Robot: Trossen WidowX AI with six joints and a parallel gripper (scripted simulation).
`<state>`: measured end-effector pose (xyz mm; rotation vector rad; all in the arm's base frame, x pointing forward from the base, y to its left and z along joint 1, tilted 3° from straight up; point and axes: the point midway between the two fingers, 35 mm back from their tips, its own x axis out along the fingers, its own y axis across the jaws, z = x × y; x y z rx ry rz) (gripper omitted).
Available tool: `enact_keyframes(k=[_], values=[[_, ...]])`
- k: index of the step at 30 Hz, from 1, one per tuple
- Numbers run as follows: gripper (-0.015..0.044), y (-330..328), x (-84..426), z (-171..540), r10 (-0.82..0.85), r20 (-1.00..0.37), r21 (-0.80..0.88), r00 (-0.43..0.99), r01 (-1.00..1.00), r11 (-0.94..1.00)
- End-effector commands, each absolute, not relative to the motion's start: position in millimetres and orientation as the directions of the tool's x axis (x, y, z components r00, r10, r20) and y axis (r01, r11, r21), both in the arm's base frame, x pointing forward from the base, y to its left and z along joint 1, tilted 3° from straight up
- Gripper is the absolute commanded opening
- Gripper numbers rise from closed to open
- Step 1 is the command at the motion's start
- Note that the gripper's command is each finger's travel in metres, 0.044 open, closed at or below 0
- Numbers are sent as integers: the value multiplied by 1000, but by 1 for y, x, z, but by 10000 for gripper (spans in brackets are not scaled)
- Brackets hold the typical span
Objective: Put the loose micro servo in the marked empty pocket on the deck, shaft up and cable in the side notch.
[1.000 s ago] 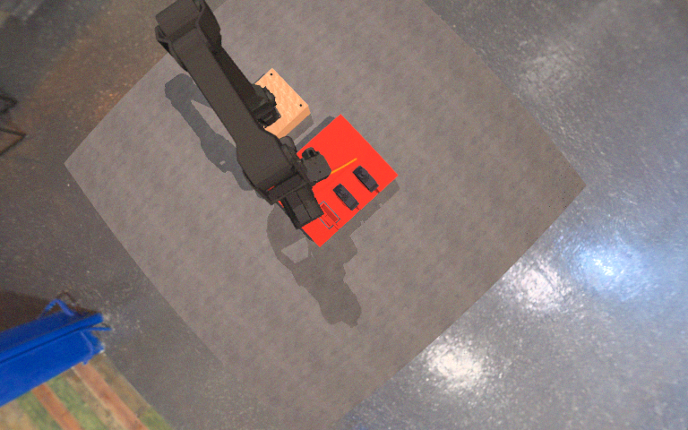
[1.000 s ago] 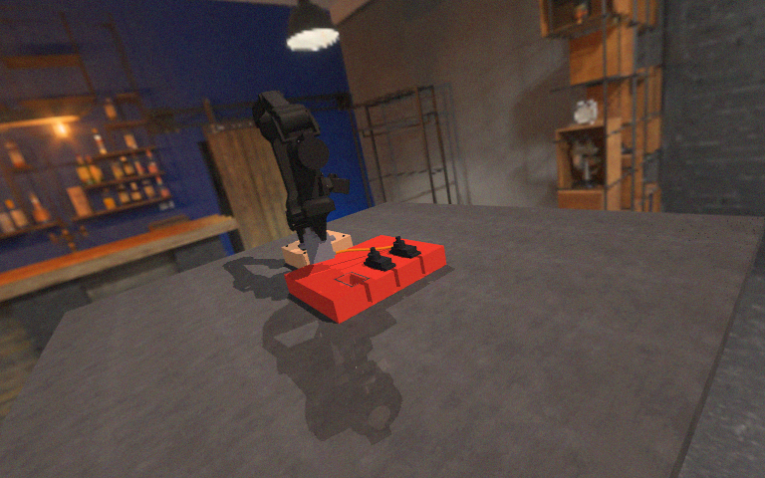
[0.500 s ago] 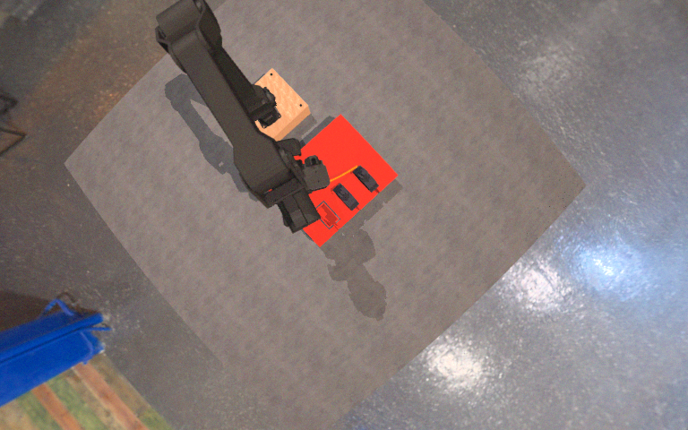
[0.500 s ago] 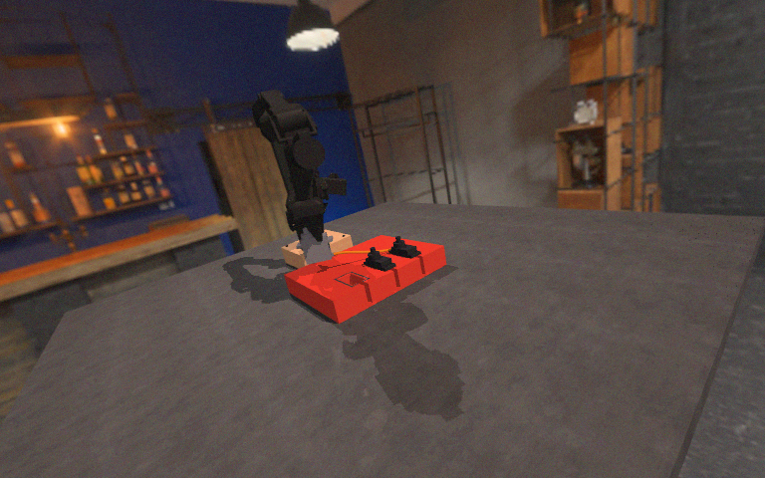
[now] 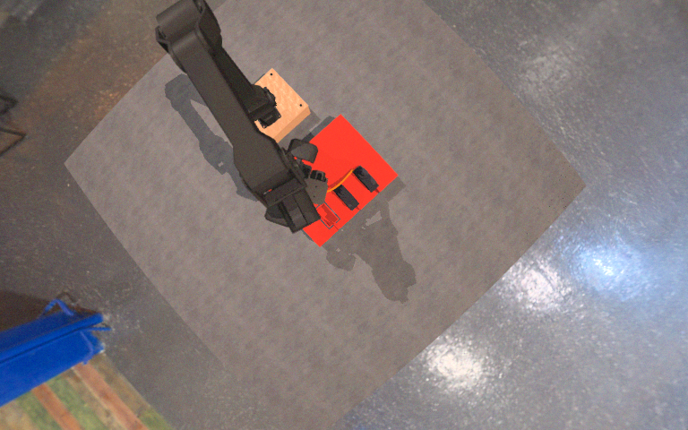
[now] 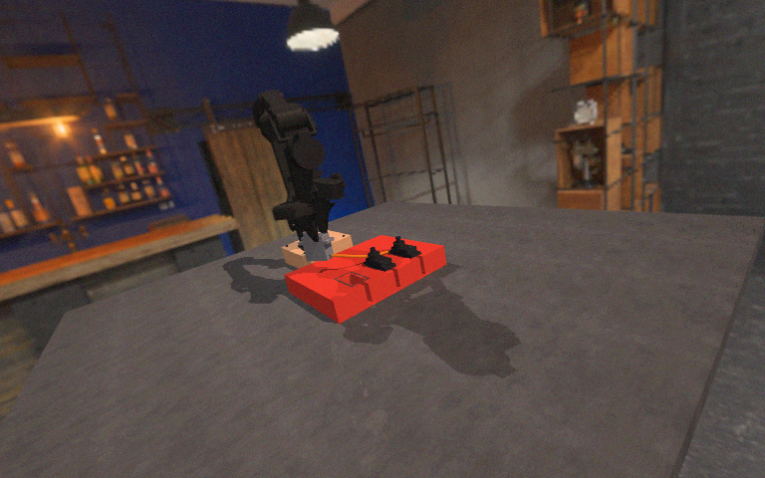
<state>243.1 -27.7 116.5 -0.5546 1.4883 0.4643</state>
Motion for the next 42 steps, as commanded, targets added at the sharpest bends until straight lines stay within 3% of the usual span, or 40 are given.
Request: enact_keyframes(k=[1,11,21,42], values=[[0,-27,244,117,-44,-998,-59,43,-477,877],[0,-27,244,117,-44,-998,-51,43,-176,983],[0,-26,251,117,-44,-998,-51,43,-170,984],[0,-13,333,122,-43,-998,-50,49,-170,984]])
